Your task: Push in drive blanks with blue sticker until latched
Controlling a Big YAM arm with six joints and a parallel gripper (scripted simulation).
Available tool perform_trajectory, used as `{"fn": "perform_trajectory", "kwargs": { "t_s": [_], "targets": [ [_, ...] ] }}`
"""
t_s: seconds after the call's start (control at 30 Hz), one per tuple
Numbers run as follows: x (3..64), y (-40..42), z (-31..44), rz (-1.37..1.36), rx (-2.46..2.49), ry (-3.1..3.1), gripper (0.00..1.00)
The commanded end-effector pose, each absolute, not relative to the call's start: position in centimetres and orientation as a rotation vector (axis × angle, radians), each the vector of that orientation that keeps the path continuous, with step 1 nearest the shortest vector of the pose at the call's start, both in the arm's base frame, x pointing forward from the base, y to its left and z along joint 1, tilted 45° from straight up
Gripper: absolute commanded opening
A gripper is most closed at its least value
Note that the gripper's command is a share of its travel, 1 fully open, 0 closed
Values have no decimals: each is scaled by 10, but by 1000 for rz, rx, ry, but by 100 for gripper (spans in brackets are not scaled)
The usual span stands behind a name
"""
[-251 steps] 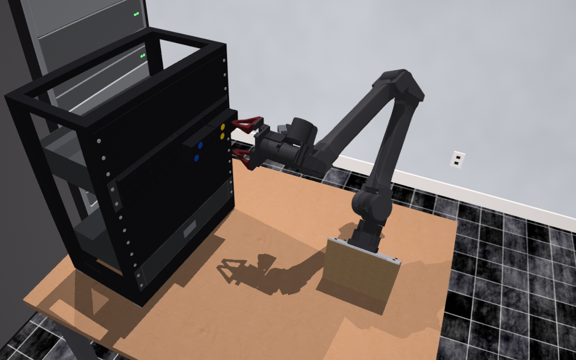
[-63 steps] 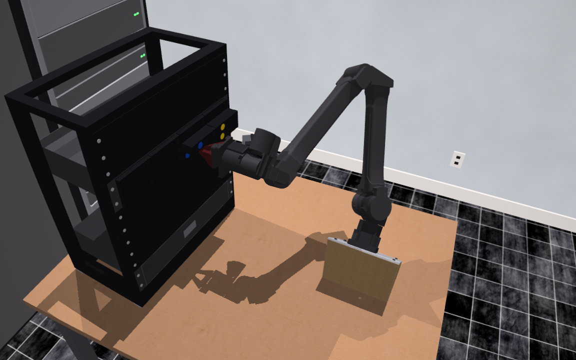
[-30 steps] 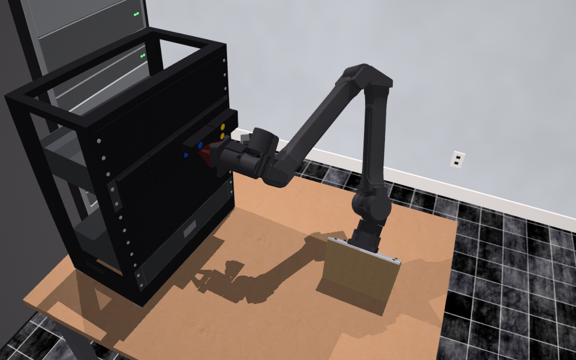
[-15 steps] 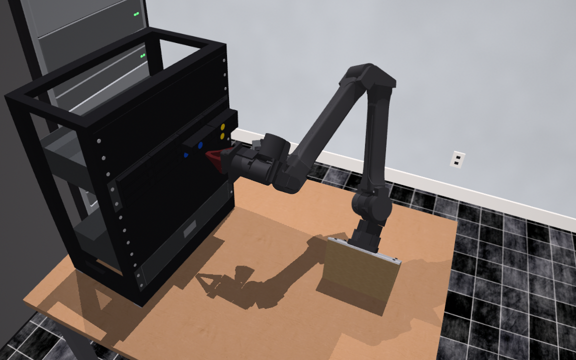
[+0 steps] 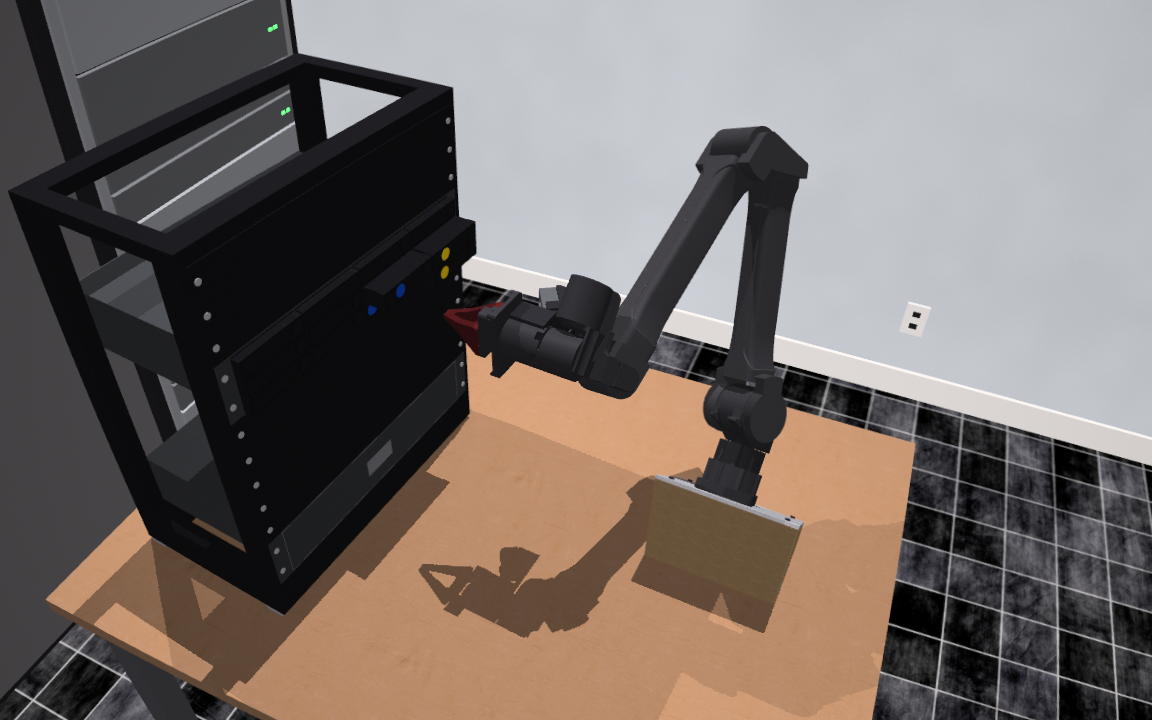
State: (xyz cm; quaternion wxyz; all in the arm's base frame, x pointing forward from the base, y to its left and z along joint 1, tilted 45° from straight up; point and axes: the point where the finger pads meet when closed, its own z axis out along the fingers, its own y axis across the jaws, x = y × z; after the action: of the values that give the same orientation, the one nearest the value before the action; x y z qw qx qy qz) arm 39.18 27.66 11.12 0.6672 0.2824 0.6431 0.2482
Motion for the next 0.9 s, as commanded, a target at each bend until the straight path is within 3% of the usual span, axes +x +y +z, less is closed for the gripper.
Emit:
{"fn": "perform_trajectory", "kwargs": {
  "t_s": [0.0,0.23,0.57,0.87],
  "targets": [
    [391,309,146,620,637,1416,0],
    [385,316,156,626,640,1416,0],
    [458,300,146,597,657,1418,0],
    [444,297,133,582,631,1455,0]
  ]
}}
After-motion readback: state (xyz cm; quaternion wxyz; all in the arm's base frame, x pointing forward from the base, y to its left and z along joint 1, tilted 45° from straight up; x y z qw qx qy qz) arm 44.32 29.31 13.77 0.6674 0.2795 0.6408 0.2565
